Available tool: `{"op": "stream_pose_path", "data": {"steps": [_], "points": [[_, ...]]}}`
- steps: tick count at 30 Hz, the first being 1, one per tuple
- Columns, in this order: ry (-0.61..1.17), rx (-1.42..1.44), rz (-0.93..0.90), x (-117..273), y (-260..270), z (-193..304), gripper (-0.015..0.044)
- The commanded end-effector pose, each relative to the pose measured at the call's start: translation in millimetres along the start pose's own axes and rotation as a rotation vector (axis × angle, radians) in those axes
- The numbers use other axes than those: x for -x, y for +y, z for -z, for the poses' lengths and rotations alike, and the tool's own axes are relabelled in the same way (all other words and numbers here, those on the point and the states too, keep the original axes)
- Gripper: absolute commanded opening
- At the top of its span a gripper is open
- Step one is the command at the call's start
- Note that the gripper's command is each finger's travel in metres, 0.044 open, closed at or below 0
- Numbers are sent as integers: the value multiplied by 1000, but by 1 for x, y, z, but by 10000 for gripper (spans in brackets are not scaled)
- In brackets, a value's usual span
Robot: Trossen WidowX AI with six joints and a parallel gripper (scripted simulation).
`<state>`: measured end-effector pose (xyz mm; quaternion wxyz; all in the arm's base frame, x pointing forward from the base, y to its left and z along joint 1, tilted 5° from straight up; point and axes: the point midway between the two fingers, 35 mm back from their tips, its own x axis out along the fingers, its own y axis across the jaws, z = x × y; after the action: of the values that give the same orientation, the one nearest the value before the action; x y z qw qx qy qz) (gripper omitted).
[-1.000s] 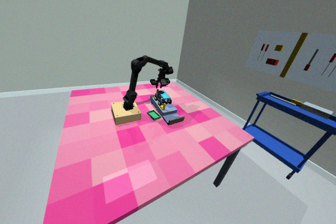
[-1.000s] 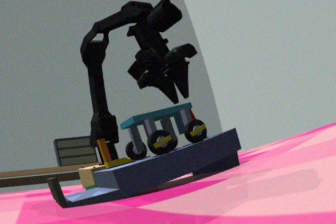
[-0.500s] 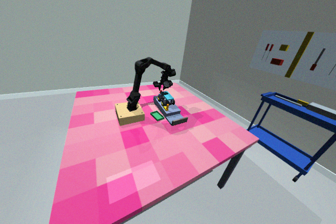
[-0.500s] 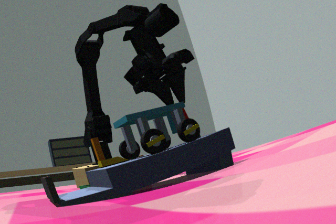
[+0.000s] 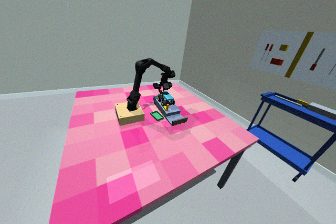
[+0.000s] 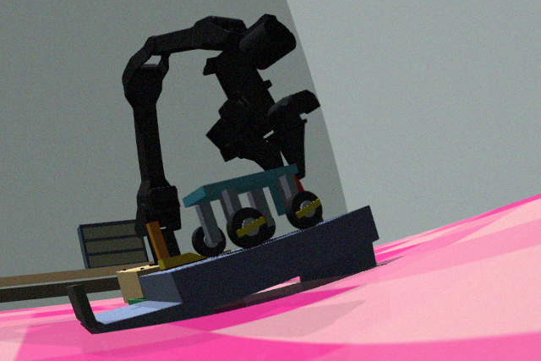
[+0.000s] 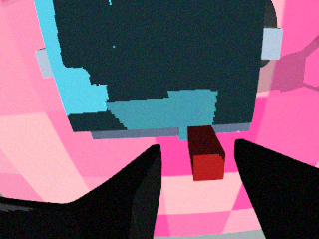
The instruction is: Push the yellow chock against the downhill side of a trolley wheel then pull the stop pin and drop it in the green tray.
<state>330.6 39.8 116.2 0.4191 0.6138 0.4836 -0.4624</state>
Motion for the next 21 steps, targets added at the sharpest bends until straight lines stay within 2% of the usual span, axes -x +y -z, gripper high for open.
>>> {"op": "stream_pose_path", "data": {"steps": [1, 15, 20, 21], "points": [[3, -4, 5, -8, -1, 0, 190], [4, -4, 5, -24, -3, 0, 190], [1, 0, 2, -21, -2, 0, 59], [1, 0, 2, -21, -2, 0, 52]]}}
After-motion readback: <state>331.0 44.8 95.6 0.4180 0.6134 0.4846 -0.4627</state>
